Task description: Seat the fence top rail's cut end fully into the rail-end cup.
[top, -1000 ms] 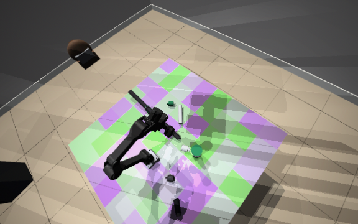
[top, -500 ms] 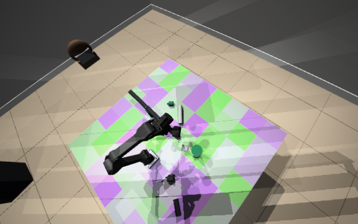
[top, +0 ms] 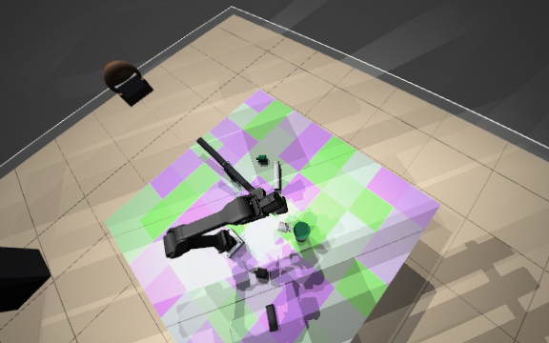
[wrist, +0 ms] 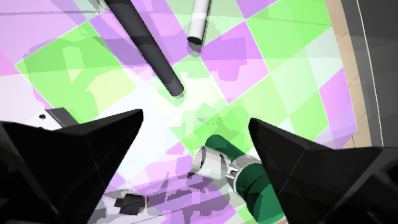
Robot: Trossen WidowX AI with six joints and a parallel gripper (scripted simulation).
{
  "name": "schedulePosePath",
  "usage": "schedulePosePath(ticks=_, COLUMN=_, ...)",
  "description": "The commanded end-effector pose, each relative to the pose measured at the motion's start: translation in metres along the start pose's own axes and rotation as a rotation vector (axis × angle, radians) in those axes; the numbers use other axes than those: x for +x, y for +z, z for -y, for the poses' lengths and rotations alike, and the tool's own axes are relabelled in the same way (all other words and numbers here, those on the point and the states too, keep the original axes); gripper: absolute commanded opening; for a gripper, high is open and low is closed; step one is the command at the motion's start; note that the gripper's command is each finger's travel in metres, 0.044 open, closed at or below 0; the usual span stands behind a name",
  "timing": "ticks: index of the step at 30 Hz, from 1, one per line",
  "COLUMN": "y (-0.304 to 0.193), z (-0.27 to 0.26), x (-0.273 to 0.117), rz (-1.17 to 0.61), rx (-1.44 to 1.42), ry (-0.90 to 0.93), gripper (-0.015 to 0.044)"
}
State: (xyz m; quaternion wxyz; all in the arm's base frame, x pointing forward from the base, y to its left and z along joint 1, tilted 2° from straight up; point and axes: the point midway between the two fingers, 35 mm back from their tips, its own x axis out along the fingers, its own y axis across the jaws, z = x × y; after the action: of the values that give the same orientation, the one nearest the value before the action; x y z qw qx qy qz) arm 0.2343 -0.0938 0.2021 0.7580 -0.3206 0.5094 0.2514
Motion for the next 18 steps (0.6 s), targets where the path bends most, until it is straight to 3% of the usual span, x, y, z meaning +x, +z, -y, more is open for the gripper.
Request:
schedulePosePath(ticks=1, y=-0.061, z=0.021, x=-0.014, rz=0.105, rx=-0.466, ry=0.003, gripper=0.0440)
schedulePosePath(ticks=18, y=-0.094, z=0.025, x=-0.023, rz=0.146, rx=-1.068, ry=-0.083, gripper=0.0440)
